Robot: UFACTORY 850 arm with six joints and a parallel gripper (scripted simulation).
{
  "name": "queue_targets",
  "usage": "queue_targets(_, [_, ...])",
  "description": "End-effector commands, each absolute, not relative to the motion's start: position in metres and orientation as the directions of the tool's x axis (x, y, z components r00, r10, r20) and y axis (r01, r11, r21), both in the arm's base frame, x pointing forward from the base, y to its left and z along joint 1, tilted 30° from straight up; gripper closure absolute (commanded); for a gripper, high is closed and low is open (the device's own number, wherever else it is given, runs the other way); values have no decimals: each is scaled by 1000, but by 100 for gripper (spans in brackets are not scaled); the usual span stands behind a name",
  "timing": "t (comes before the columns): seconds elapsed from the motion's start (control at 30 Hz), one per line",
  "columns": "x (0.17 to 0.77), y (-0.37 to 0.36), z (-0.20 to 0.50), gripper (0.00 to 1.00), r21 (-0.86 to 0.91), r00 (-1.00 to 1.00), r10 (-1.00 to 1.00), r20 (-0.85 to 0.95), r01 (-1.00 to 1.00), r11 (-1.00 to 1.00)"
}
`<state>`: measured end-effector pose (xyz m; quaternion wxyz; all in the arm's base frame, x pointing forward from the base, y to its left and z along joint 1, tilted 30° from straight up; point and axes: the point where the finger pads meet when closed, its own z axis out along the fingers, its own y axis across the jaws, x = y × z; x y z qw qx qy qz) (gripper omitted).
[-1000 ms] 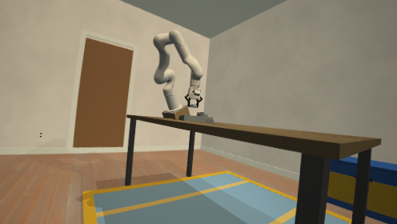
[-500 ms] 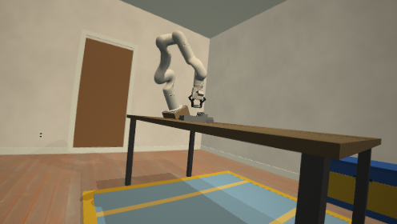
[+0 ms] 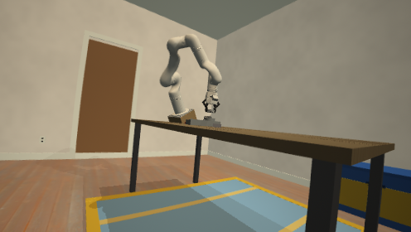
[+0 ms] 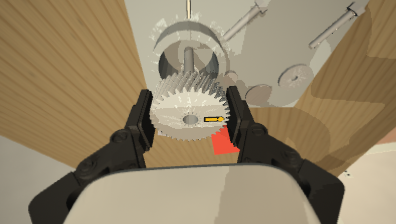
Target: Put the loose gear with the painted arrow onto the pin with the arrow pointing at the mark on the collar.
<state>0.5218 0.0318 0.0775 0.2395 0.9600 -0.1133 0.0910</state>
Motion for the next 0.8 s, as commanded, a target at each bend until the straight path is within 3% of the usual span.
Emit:
queue_targets(0.0, [523,33,78,100,440,960,-166,227,-253,-862])
queue_targets(0.77, [523,33,78,100,482,992,48,112,-12,-876])
